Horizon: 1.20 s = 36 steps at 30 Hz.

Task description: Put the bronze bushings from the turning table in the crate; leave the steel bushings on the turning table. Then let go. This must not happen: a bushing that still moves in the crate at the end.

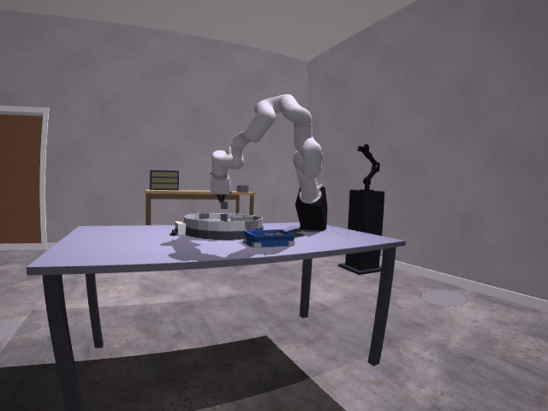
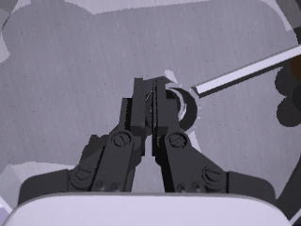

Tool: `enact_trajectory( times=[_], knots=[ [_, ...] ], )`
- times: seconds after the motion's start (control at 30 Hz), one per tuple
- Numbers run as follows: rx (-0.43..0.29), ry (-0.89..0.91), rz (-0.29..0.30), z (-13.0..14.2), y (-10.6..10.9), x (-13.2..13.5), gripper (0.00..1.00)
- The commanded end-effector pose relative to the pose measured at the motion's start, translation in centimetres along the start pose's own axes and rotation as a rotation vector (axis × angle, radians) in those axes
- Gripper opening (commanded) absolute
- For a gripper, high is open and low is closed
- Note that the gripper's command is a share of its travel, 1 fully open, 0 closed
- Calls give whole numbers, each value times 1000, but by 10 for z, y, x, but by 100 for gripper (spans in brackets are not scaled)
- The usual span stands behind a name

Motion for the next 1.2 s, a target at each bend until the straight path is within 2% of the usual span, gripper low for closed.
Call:
enact_trajectory(
  times=[0.0, 0.5, 0.7, 1.17],
  knots=[
    [1, -3, -3, -2, 0, -2, 0],
    [1, -3, -3, -3, 0, -2, 0],
    [1, -3, -3, 9, -15, -5, 0],
    [1, -3, -3, 10, -16, -5, 0]
  ],
)
Point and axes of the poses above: the point where the finger pads meet when closed, its own y axis back along the fingers, its own x axis across the jaws, z = x × y, the point moved 10 cm from there along y, back along the fingers, and after that the axes turned 15 degrees about y, right-handed, at the moved point
